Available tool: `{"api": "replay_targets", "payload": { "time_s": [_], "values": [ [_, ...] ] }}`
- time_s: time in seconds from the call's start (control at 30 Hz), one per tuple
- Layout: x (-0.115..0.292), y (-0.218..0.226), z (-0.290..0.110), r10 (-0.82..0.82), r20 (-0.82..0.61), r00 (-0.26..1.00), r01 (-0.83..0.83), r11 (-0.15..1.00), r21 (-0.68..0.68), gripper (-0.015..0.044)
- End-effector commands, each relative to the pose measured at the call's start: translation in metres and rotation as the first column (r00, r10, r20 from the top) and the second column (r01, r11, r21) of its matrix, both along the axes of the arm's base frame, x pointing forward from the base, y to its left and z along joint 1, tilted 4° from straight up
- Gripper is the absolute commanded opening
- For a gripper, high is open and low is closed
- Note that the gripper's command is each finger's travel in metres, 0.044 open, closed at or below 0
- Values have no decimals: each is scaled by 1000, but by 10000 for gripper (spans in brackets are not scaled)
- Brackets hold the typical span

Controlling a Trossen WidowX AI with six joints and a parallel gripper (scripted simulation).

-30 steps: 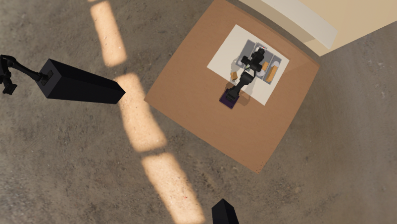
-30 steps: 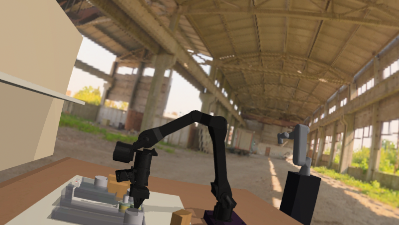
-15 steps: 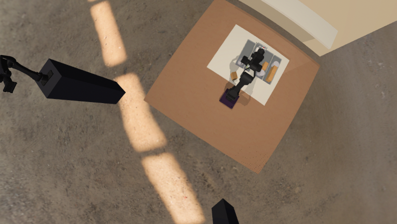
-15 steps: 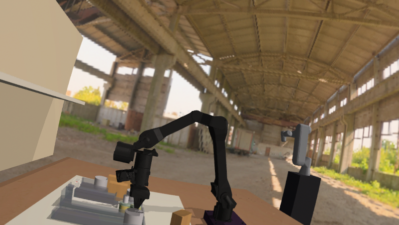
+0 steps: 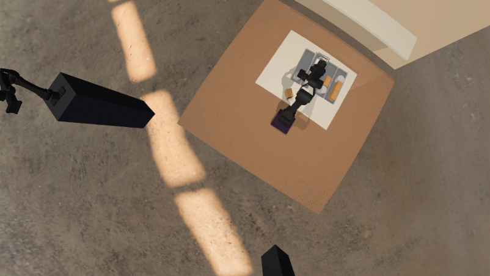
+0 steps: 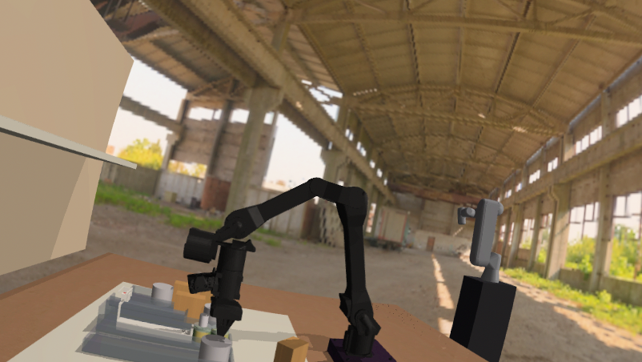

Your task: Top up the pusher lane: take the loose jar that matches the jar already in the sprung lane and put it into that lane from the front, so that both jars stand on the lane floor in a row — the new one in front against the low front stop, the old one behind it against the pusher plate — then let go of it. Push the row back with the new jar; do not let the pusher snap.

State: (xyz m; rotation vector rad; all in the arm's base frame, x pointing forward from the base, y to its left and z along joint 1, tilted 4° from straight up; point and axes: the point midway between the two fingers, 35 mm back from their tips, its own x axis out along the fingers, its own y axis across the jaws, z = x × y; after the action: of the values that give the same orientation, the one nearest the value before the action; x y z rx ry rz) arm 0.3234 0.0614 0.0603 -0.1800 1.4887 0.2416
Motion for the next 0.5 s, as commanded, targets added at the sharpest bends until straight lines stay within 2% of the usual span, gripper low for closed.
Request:
{"api": "replay_targets", "payload": {
  "time_s": [0.0, 0.47],
  "values": [
    [2, 0, 0, -4, 11, 1000, 4, 1000, -1, 0],
    [-1, -1, 0, -4, 11, 1000, 4, 1000, -1, 0]
  ]
}}
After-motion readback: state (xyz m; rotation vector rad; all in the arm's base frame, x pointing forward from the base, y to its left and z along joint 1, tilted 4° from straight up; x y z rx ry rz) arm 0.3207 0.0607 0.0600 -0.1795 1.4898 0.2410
